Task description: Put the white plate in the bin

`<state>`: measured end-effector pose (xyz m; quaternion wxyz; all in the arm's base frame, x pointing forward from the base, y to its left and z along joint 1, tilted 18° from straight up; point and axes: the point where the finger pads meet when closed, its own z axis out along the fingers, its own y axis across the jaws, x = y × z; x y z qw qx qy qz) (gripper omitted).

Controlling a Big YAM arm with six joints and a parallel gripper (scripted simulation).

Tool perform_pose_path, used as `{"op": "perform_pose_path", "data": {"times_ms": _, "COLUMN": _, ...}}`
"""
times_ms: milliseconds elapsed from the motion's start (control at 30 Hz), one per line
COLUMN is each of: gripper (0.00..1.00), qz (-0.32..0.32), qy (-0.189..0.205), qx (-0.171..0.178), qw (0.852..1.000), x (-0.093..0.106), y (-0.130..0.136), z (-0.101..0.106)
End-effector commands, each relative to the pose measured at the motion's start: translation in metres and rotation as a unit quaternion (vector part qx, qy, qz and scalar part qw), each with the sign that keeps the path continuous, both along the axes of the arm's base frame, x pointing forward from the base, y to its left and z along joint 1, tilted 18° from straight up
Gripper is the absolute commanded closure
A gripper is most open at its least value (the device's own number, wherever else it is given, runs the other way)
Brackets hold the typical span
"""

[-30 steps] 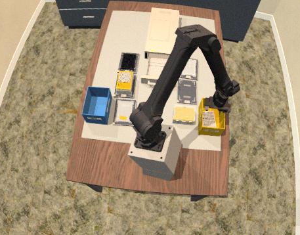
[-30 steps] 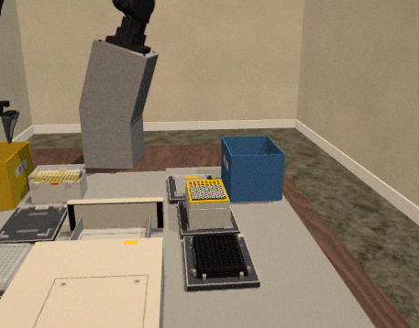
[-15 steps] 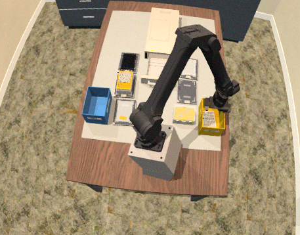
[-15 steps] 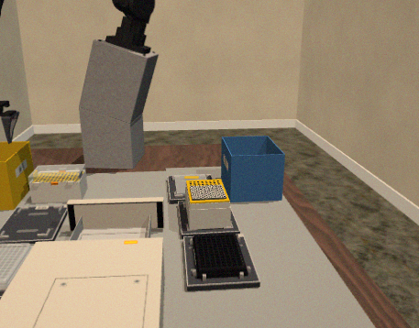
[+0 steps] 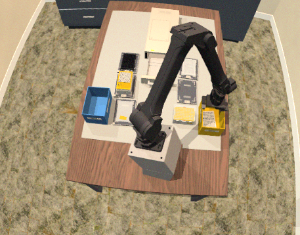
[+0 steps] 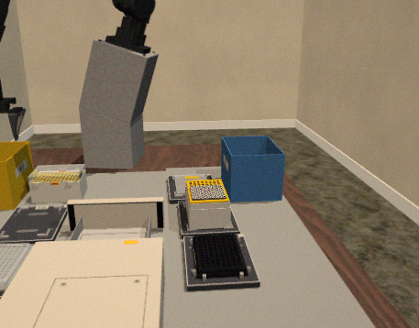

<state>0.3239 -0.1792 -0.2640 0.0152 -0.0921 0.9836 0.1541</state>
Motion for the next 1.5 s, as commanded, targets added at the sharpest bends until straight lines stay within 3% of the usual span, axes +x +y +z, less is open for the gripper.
{"op": "perform_pose_path", "data": {"times_ms": 0, "gripper": 0.00, "qz": 0.002, "qy": -0.012, "qx": -0.009, "qw": 1.000, "x": 0.016, "y": 0.013, "z": 0.015}}
{"op": "perform_pose_path", "data": {"times_ms": 1467, "gripper": 0.00, "qz": 0.002, "qy": -0.001, "qx": 0.000, "qw": 1.000, "x": 0.037, "y": 0.140, "z": 0.100}}
